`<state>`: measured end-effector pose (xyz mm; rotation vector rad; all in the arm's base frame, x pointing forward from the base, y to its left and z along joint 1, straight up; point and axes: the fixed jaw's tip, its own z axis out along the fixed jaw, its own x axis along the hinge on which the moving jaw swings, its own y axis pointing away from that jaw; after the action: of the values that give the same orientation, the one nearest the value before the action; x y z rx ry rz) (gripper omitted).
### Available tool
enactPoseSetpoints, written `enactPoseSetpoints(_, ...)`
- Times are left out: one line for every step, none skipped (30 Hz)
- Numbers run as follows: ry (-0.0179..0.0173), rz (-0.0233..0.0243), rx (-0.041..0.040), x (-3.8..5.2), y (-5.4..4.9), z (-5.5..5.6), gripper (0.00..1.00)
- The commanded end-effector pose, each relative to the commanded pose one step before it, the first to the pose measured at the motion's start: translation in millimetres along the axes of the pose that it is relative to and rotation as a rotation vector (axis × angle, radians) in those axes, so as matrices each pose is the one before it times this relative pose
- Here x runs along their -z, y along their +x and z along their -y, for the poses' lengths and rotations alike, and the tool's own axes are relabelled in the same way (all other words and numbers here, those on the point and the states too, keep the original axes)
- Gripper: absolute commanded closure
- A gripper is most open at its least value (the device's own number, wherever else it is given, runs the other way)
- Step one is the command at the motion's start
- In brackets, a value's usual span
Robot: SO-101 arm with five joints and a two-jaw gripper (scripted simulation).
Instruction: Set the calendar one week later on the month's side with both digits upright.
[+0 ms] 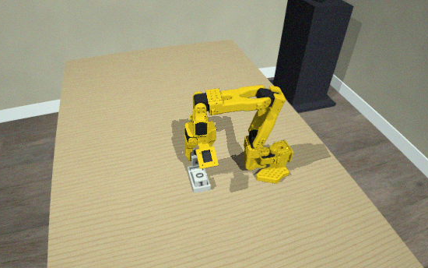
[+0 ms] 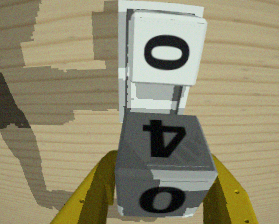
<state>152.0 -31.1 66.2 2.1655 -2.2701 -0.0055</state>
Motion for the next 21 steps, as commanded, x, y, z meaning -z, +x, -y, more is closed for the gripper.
enactPoseSetpoints(0.04114, -0.00448, -0.01406, 6.42, 1.85, 5.03, 1.0)
enactPoseSetpoints(0.0, 0.0, 0.0, -0.102, 0.0, 0.0, 1.0)
enactPoseSetpoints(0.0, 0.0, -0.00006, -0.228, 0.0, 0.0, 1.0)
enactPoseSetpoints(0.0, 0.0, -0.00006, -0.39, 0.0, 0.0, 1.0)
enactPoseSetpoints(0.0, 0.0, -0.00006, -0.528, 0.0, -0.01, 1.0)
enactPoseSetpoints(0.0, 0.0, -0.00013, -0.648, 0.0, -0.01, 1.0)
enactPoseSetpoints(0.0, 0.0, -0.00009, -0.72, 0.0, -0.02, 1.0)
enactPoseSetpoints(0.0, 0.0, -0.00013, -0.75, 0.0, -0.02, 1.0)
enactPoseSetpoints(0.0, 0.00003, -0.00013, -0.725, 0.0, -0.03, 1.0)
enactPoseSetpoints(0.0, 0.0, -0.00009, -0.642, 0.0, -0.02, 1.0)
enactPoseSetpoints(0.0, 0.0, -0.00009, -0.527, 0.0, -0.03, 1.0)
enactPoseSetpoints(0.0, 0.0, -0.00006, -0.389, 0.0, -0.02, 1.0)
enactPoseSetpoints(0.0, 0.0, -0.00003, -0.228, 0.0, -0.01, 1.0)
enactPoseSetpoints(0.0, 0.0, -0.00003, -0.102, 0.0, -0.01, 1.0)
enactPoseSetpoints(0.0, 0.0, 0.0, -0.018, 0.0, 0.0, 1.0)
enactPoseSetpoints(0.0, 0.0, 0.0, 0.0, 0.0, 0.0, 1.0)
enactPoseSetpoints(0.0, 0.0, 0.0, 0.0, 0.0, 0.0, 1.0)
enactPoseSetpoints(0.00001, -0.00001, 0.0, -0.014, 0.0, -0.01, 1.0)
enactPoseSetpoints(0.0, 0.0, 0.0, -0.095, -0.01, -0.04, 1.0)
enactPoseSetpoints(0.0, 0.0, -0.00003, -0.232, -0.02, -0.09, 1.0)
enactPoseSetpoints(0.0, 0.0, -0.00006, -0.381, -0.02, -0.16, 1.0)
